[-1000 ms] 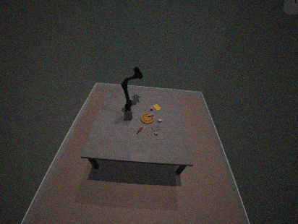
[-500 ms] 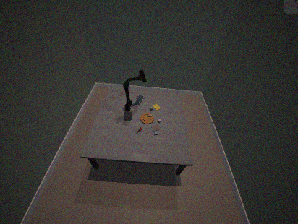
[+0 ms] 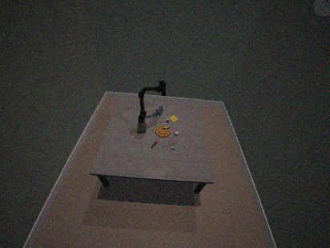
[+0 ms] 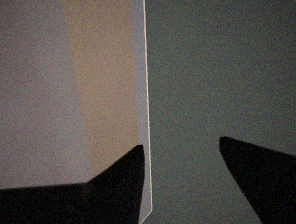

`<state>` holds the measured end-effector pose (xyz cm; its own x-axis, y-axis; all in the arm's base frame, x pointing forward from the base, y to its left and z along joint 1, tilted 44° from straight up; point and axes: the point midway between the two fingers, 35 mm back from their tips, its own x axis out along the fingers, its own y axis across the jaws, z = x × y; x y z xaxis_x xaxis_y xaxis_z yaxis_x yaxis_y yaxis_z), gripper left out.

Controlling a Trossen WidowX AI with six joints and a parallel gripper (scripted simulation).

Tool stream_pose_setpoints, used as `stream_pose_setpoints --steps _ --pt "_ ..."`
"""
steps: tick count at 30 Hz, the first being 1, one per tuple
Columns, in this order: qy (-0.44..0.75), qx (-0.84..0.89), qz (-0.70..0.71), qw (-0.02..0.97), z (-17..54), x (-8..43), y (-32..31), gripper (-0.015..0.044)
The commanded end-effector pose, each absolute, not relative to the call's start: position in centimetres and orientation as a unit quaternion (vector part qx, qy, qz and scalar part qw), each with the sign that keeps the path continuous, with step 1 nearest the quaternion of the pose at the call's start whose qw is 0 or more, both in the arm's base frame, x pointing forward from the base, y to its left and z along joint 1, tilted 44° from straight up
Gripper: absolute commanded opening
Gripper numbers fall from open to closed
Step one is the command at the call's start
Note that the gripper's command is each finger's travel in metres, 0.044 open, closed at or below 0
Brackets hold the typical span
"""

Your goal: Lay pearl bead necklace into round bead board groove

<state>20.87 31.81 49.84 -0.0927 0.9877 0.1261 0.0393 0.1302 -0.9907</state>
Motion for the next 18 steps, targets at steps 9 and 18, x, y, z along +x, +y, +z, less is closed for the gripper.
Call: stream_pose_setpoints --steps 9,18 --pt "-0.431 -0.454 0.545 0.558 42.9 27.3 32.3 0.025" --pt "-0.331 -0.452 0.576 0.596 37.5 31.5 31.3 0.025"
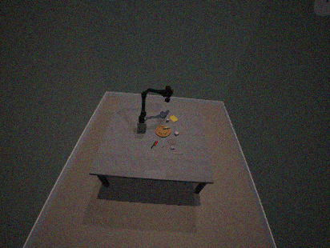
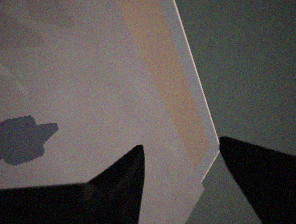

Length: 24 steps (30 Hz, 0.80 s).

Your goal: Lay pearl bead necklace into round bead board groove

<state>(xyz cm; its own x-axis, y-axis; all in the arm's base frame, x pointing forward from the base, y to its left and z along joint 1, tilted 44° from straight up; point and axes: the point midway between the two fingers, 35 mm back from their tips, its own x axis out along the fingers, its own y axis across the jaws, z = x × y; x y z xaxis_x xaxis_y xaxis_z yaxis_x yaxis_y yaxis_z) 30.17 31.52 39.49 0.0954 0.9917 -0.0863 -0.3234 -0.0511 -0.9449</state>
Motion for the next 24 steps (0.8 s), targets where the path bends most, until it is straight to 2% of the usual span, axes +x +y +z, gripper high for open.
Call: stream_pose_setpoints --steps 1,24 --pt "-0.32 -0.451 0.579 0.6 36.9 31.9 31.1 0.025" --pt "-0.014 -0.361 0.638 0.68 22.2 38.2 25.9 0.025"
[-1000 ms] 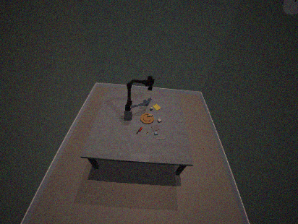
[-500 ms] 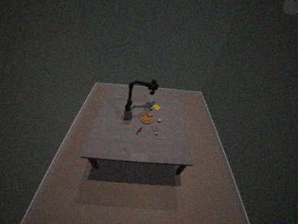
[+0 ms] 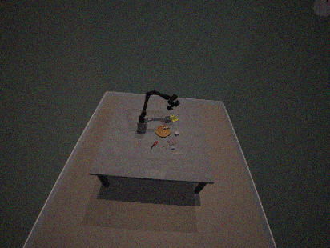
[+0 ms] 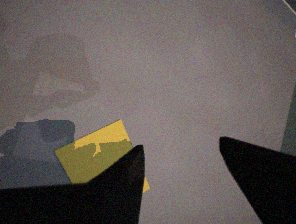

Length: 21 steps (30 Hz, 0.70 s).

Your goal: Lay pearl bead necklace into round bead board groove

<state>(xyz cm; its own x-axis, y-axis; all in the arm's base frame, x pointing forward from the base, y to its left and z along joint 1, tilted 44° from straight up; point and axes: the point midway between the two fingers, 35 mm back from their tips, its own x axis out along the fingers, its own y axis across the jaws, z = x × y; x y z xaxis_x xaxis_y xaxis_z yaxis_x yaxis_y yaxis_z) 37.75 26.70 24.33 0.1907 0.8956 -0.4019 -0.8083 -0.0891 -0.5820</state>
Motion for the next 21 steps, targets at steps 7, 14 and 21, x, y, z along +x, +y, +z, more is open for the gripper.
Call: stream_pose_setpoints --steps 7,14,21 --pt "0.094 -0.313 0.641 0.694 17.4 38.9 23.5 0.025" --pt "0.202 -0.258 0.635 0.7 12.8 38.9 20.9 0.025" --pt "0.308 -0.195 0.619 0.695 8.5 38.0 18.1 0.025"
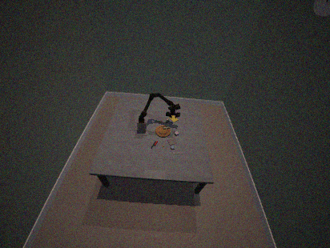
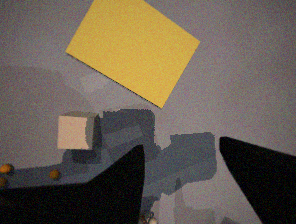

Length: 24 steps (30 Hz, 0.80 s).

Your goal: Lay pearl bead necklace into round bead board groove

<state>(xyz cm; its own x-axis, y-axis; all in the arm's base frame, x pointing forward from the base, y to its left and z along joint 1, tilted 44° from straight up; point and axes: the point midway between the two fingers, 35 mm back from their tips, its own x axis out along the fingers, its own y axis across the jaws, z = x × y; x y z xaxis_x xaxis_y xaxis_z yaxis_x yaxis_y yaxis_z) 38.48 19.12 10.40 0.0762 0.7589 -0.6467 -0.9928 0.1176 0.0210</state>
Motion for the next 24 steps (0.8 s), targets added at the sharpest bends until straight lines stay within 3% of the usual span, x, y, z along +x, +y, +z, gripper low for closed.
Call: stream_pose_setpoints --steps 1,13,24 --pt "0.323 -0.185 0.616 0.694 7.9 37.8 17.7 0.025" --pt "0.499 -0.058 0.565 0.654 1.7 34.5 13.0 0.025" --pt "0.508 -0.051 0.562 0.651 0.4 34.0 13.8 0.025"
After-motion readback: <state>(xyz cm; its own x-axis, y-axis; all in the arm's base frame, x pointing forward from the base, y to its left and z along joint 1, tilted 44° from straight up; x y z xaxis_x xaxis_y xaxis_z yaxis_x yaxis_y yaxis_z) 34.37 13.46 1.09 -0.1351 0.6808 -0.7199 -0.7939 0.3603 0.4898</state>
